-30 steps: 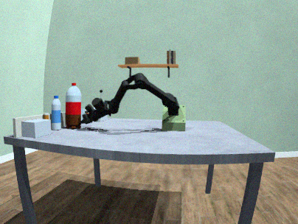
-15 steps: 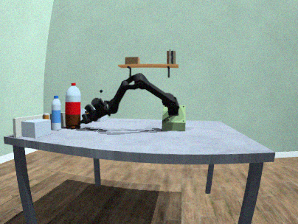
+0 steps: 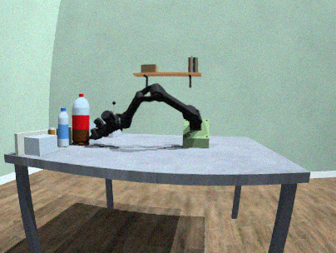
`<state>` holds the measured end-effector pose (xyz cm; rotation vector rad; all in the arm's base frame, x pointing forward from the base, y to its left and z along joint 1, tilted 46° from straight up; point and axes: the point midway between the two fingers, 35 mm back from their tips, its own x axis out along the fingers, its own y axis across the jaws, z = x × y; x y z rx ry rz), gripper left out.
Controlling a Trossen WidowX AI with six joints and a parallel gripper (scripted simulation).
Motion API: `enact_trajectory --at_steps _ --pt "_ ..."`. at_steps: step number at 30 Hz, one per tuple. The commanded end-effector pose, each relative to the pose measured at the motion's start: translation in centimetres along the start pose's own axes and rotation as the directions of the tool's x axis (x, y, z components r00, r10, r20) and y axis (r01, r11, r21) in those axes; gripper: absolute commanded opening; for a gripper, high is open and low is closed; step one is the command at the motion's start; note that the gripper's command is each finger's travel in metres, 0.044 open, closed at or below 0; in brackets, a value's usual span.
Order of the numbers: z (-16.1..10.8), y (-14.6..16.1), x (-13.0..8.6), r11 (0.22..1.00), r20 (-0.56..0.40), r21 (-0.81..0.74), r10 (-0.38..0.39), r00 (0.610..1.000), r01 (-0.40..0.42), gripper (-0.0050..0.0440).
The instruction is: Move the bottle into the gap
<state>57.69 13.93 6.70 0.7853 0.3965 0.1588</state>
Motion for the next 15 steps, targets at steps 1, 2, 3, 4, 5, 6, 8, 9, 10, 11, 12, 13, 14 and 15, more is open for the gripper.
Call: enact_trajectory --at_steps 1,2,3,4,5,6,8,9,10,11,12,13,14,15 --pt "0.71 0.39 0.25 1.0 0.013 -0.006 0.009 1.0 -0.009 -0.005" --pt "0.7 0.42 0.27 1.0 0.013 -0.006 0.01 1.0 -0.01 -0.005" --pt "0.71 0.42 0.29 1.0 0.013 -0.006 0.01 1.0 -0.01 -0.005" --pt "0.73 0.42 0.31 1.0 0.013 -0.006 0.01 1.0 -0.01 -0.005" --pt "0.74 0.42 0.33 1.0 0.013 -0.006 0.01 1.0 -0.01 -0.005" --pt "0.75 0.42 0.35 1.0 0.013 -0.006 0.01 1.0 -0.01 -0.005" --pt "0.77 0.42 0.39 1.0 0.013 -0.006 0.01 1.0 -0.01 -0.005" --pt "0.78 0.42 0.41 1.0 0.013 -0.006 0.01 1.0 -0.01 -0.005" --pt "0.79 0.42 0.43 1.0 0.013 -0.006 0.01 1.0 -0.01 -0.005" --pt "0.81 0.42 0.46 1.0 0.013 -0.006 0.01 1.0 -0.01 -0.005" --pt "0.82 0.42 0.48 1.0 0.013 -0.006 0.01 1.0 -0.01 -0.005" --pt "0.83 0.42 0.5 1.0 0.013 -0.006 0.01 1.0 -0.01 -0.005" --pt "0.84 0.42 0.52 1.0 0.013 -0.006 0.01 1.0 -0.01 -0.005" --pt "0.85 0.42 0.54 1.0 0.013 -0.006 0.01 1.0 -0.01 -0.005"
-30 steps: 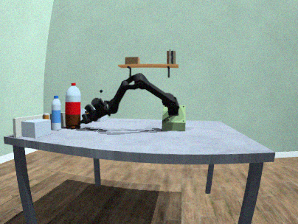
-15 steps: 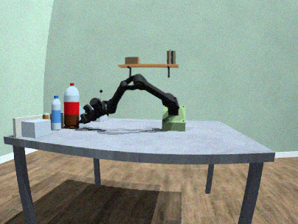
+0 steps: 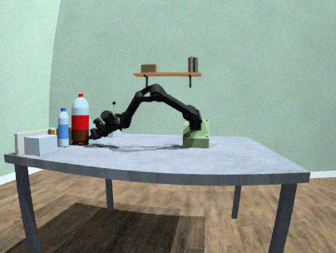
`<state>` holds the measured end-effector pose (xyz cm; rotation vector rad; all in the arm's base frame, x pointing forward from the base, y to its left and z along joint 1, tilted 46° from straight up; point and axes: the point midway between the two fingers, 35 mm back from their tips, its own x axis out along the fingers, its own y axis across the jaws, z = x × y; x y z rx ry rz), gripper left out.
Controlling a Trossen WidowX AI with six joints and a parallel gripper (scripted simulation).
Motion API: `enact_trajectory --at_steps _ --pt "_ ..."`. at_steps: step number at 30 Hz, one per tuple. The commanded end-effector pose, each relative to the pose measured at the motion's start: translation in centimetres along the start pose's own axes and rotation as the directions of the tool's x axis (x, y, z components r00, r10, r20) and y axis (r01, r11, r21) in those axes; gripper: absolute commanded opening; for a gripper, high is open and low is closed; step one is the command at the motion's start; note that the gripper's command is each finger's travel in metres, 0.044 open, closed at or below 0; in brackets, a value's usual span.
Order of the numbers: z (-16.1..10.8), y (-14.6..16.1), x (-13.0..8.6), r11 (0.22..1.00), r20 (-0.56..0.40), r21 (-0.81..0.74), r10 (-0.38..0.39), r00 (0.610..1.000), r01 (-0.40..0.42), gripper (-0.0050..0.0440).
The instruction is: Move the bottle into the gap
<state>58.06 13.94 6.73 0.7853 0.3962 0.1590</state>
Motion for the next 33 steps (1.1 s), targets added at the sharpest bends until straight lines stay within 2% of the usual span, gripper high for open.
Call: enact_trajectory --at_steps 1,33 --pt "0.71 0.39 0.23 1.0 0.013 -0.006 0.01 1.0 -0.01 -0.005" --pt "1.01 0.39 0.81 1.0 0.013 -0.006 0.01 1.0 -0.01 -0.005"
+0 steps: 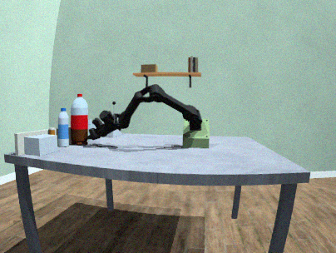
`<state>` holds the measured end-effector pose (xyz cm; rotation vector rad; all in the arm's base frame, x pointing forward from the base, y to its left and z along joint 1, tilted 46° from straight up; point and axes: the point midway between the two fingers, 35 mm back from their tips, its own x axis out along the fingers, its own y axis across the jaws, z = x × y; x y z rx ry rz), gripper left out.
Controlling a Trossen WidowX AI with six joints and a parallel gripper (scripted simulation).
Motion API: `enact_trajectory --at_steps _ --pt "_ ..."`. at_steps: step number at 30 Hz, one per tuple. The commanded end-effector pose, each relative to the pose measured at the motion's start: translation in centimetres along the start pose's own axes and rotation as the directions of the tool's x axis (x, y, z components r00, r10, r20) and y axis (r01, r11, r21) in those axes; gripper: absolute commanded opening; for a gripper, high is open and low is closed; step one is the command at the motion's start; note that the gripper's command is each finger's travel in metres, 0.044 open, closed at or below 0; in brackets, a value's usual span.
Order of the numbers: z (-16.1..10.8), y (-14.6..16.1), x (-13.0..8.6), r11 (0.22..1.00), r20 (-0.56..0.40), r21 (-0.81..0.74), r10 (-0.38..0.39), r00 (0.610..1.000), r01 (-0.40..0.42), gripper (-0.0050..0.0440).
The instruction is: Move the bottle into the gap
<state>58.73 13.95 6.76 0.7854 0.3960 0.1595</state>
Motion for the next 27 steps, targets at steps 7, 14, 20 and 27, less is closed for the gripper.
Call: enact_trajectory --at_steps 7,14,20,27 --pt "0.96 0.3 0.6 1.0 0.013 -0.006 0.009 1.0 -0.009 -0.005" --pt "1.04 0.34 0.86 1.0 0.013 -0.006 0.009 1.0 -0.009 -0.005" --pt "1.09 0.35 0.96 1.0 0.013 -0.006 0.01 1.0 -0.01 -0.005" --pt "1.16 0.36 1.09 1.0 0.014 -0.006 0.01 1.0 -0.01 -0.005"
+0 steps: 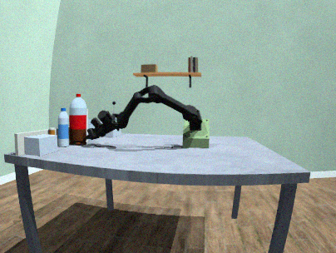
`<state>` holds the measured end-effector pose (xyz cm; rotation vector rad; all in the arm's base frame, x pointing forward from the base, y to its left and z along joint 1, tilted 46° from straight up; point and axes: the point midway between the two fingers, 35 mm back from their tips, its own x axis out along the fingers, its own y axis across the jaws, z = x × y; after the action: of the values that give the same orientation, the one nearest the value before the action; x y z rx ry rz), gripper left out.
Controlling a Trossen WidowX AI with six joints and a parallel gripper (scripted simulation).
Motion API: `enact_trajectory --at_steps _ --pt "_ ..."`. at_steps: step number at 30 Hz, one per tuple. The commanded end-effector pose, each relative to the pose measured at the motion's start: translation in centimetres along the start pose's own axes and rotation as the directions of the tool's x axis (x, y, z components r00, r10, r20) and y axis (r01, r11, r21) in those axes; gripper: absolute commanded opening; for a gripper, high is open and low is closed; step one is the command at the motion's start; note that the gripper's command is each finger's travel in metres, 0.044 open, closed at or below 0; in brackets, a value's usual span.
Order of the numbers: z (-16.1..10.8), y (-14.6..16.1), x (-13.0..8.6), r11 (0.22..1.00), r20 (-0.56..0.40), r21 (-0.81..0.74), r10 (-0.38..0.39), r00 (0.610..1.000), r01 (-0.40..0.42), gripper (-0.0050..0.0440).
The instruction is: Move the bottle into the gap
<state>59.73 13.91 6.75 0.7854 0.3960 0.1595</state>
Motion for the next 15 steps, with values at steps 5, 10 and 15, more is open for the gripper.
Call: enact_trajectory --at_steps 5,10,15 --pt "0.79 0.38 0.29 1.0 0.013 -0.006 0.01 1.0 -0.01 -0.005" --pt "0.83 0.38 0.37 1.0 0.014 -0.006 0.01 1.0 -0.01 -0.005" --pt "0.87 0.38 0.46 1.0 0.014 -0.006 0.01 1.0 -0.01 -0.005"
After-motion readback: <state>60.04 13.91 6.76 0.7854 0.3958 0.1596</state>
